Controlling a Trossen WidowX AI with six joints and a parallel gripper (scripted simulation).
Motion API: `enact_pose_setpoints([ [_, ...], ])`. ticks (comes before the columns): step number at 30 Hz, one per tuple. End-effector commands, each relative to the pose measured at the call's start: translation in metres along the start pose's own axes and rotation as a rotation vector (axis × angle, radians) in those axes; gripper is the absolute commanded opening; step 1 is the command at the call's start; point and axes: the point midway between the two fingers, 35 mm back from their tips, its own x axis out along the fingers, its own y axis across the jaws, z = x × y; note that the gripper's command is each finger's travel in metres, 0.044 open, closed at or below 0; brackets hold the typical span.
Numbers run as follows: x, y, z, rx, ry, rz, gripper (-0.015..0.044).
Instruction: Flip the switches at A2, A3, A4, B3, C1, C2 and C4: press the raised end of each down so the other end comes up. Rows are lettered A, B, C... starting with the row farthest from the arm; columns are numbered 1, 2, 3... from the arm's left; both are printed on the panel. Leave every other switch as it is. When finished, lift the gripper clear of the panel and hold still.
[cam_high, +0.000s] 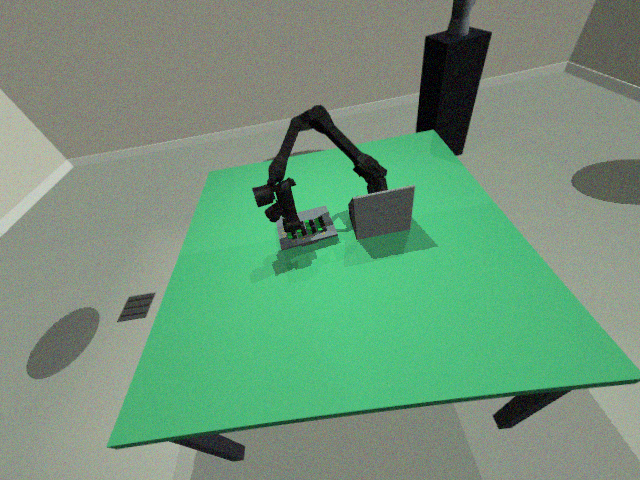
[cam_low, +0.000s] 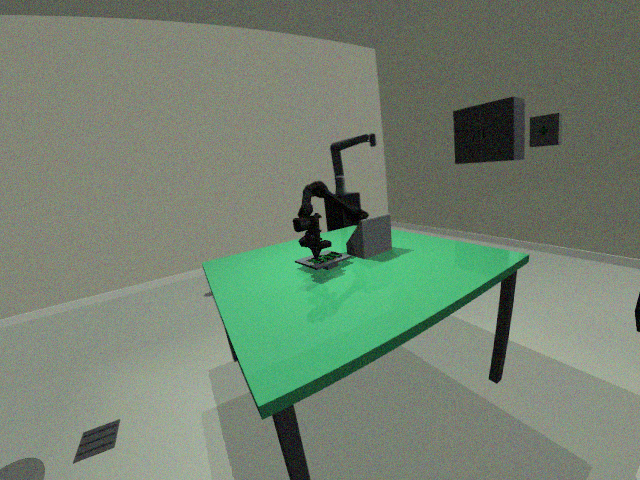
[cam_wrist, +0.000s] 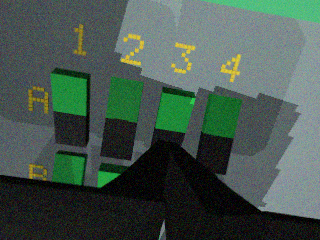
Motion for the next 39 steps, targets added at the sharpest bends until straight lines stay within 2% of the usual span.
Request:
enact_pose_setpoints([
  [1,-0.022,0.001,0.003,0.002,0.003,0.004,0.0],
  [4,-0.061,0.001,0.004,0.001,0.018,0.001,0.0],
  [14,-0.063,-0.021,0.003,0.001,0.019,-0.001,0.0],
  [19,-0.03,-0.021,0.002,0.0,-0.006,-0.003,0.0],
  [39,-0.005,-0.022,0.001,0.0,-0.007,-0.004,0.0],
])
